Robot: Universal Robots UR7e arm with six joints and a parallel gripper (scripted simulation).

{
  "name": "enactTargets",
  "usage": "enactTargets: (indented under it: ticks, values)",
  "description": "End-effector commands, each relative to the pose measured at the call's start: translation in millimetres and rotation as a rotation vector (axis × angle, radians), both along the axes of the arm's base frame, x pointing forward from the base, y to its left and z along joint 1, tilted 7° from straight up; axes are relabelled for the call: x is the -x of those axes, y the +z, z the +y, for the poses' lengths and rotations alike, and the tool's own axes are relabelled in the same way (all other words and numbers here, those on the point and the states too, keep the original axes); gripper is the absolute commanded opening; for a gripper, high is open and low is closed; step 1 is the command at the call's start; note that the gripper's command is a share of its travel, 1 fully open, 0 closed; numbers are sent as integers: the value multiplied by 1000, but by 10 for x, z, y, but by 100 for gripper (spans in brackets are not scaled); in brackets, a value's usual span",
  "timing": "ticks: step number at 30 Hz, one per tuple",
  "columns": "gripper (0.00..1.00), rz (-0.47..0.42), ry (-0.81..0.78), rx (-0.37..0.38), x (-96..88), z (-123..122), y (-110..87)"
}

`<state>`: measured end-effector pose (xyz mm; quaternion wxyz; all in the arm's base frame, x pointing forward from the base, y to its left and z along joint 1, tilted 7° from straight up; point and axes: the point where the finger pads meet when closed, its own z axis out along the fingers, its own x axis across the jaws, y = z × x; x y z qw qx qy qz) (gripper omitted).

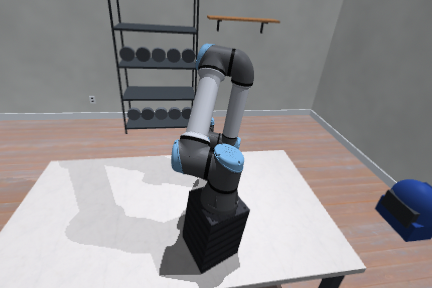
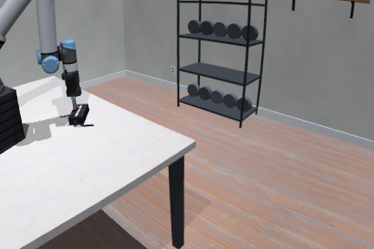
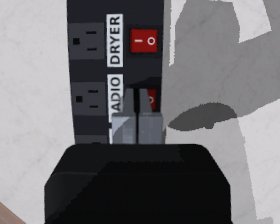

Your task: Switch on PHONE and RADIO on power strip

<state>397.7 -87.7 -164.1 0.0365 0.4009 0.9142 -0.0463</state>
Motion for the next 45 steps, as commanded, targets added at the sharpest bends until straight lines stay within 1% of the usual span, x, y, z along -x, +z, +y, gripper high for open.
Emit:
enactTargets:
  ticks: [1,34,45]
  values:
    - [0,-1,0,0,-4,-1,4]
    - [0,-1,0,0,-4,-2,-3]
    - [0,-1,0,0,-5,-6,-42]
